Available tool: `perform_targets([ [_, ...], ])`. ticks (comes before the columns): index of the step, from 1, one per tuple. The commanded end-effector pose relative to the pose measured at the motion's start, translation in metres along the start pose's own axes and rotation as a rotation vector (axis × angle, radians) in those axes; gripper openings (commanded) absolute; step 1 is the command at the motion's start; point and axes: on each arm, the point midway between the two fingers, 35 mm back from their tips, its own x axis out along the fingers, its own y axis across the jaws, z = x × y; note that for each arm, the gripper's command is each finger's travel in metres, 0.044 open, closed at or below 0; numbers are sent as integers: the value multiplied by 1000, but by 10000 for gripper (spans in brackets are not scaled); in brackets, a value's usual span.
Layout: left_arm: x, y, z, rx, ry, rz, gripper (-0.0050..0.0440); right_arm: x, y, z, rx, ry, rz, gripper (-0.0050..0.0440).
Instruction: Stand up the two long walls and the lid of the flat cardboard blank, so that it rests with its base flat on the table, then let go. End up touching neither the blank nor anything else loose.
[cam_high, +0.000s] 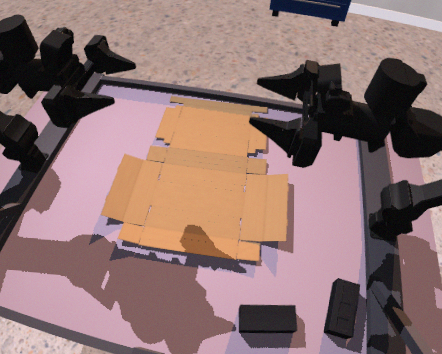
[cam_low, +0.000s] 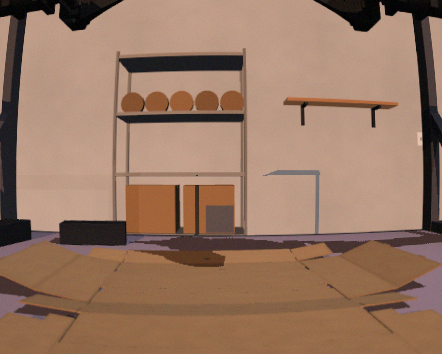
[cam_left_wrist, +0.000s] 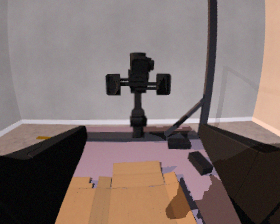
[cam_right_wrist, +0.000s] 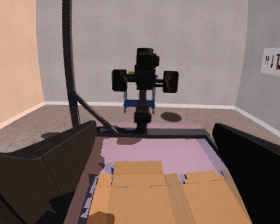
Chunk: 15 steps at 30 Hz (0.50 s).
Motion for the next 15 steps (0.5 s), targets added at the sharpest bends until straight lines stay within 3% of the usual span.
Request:
perform_targets([
  [1, -1, 0, 8, 0, -20, 0, 440, -1, 0, 6, 0, -15, 0, 440],
  [2, -1, 0, 8, 0, -20, 0, 440, -1, 0, 6, 0, -15, 0, 440],
  [5, -1, 0, 8, 0, -20, 0, 368, 7, 4, -4, 13, 45, 12, 367],
  [8, -1, 0, 8, 0, -20, 0, 296, 27, 17, -36, 45, 226, 44, 295],
  [15, -1, 0, 8, 0, -20, 0, 128, 52, 47, -102, 91, 581, 87, 292],
])
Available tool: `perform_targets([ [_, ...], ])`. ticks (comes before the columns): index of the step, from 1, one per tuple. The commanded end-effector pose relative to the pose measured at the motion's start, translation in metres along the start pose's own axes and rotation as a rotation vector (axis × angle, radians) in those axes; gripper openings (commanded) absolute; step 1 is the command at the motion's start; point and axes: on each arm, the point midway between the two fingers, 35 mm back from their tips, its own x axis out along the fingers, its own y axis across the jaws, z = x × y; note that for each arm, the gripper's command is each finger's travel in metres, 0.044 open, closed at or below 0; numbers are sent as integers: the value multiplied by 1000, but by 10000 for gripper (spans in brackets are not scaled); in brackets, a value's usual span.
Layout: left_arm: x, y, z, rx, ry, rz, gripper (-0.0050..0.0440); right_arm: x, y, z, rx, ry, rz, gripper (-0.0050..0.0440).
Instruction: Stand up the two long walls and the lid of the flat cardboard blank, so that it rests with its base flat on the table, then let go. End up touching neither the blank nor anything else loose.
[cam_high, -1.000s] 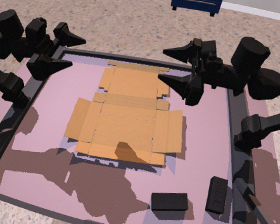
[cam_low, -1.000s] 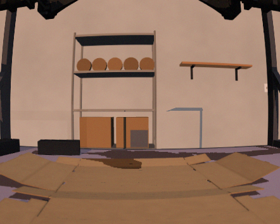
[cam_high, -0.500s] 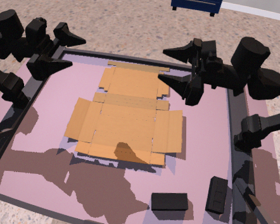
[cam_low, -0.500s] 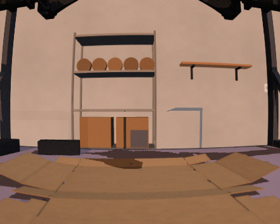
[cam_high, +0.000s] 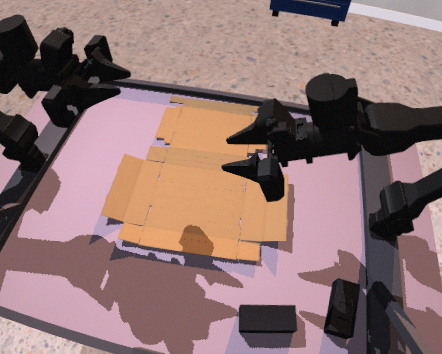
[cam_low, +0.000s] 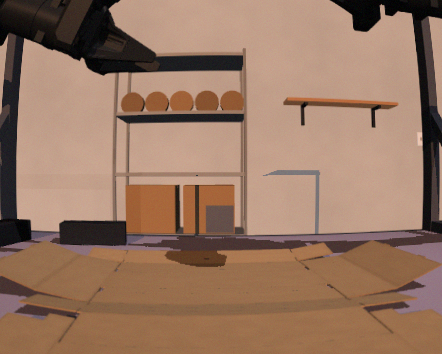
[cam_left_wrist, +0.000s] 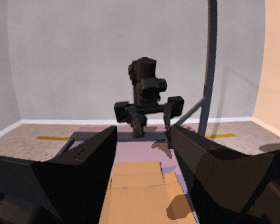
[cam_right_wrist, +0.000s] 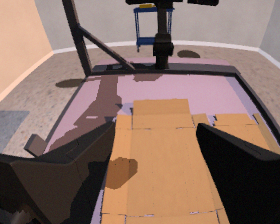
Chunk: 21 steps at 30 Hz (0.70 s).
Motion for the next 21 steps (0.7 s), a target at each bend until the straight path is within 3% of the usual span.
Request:
perform_targets([
  [1, -1, 0, 8, 0, -20, 0, 104, 28, 14, -14, 28, 182, 15, 292],
  [2, -1, 0, 8, 0, -20, 0, 80, 32, 17, -22, 32, 226, 17, 292],
  [4, -1, 0, 8, 0, -20, 0, 80, 32, 17, -22, 32, 226, 17, 292],
  [8, -1, 0, 8, 0, -20, 0, 0, 50, 31, -61, 45, 453, 15, 292],
  [19, -1, 0, 8, 0, -20, 0, 0, 61, 57, -144, 33, 931, -45, 292],
  [21, -1, 0, 8, 0, -20, 0, 0, 61, 57, -144, 33, 931, -45, 292],
])
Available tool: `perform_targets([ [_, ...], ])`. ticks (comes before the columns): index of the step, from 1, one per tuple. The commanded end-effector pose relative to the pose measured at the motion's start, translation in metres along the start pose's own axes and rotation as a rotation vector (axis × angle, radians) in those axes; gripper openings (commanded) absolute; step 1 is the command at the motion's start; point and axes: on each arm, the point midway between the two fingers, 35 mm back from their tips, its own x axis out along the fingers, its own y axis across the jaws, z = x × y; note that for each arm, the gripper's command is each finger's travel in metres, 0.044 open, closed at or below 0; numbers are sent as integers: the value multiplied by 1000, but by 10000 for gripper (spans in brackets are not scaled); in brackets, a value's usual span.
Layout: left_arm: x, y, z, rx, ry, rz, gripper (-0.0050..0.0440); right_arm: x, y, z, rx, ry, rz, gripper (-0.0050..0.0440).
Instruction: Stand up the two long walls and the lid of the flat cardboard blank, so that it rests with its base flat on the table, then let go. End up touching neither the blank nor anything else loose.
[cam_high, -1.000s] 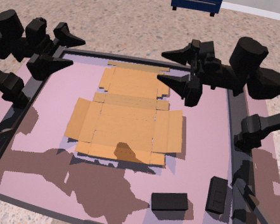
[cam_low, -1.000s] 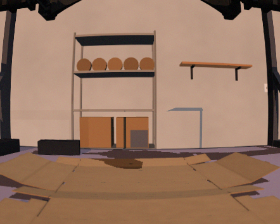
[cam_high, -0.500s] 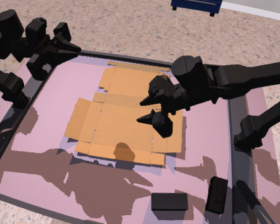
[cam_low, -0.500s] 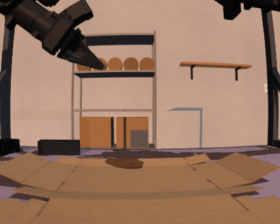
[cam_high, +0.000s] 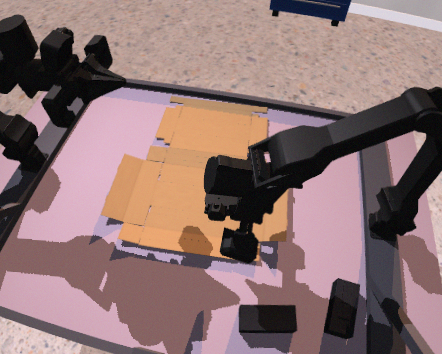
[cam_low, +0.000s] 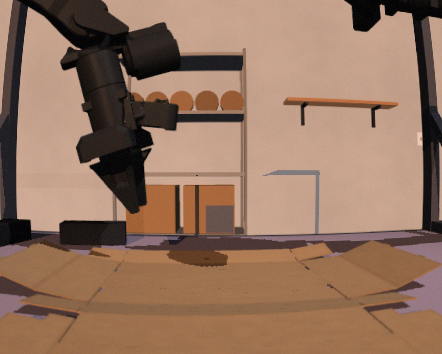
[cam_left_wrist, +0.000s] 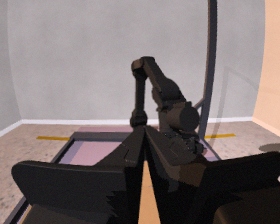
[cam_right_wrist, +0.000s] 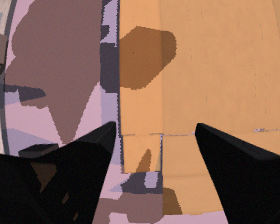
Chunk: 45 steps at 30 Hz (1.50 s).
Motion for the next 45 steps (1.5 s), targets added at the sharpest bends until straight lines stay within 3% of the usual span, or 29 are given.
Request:
perform_targets([
  [1, -1, 0, 8, 0, -20, 0, 0, 8, 7, -8, 6, 127, -29, 292],
  [4, -1, 0, 8, 0, -20, 0, 0, 21, 12, -24, 6, 254, -66, 292],
  [10, -1, 0, 8, 0, -20, 0, 0, 23, 13, -27, 6, 275, -73, 292],
  [15, 17, -9, -12, -27, 110, -27, 120, 23, 13, -27, 6, 275, -73, 292],
  [17, 17, -9, -12, -27, 110, -27, 120, 23, 13, -27, 6, 275, -73, 292],
  [21, 45, -31, -54, -71, 359, -69, 216, 23, 13, -27, 6, 275, -73, 292],
  [24, 56, -43, -77, -88, 488, -85, 288, 23, 13, -27, 6, 275, -73, 292],
  [32, 67, -73, -137, -105, 819, -102, 293, 23, 13, -27, 6, 275, -73, 292],
  [34, 67, -73, -137, -105, 819, -102, 293, 23, 13, -27, 6, 275, -73, 292],
  [37, 65, -88, -169, -100, 996, -97, 293, 23, 13, -27, 6, 275, -73, 292],
  [45, 50, -113, -224, -65, 1319, -63, 293, 23, 13, -27, 6, 275, -73, 292],
])
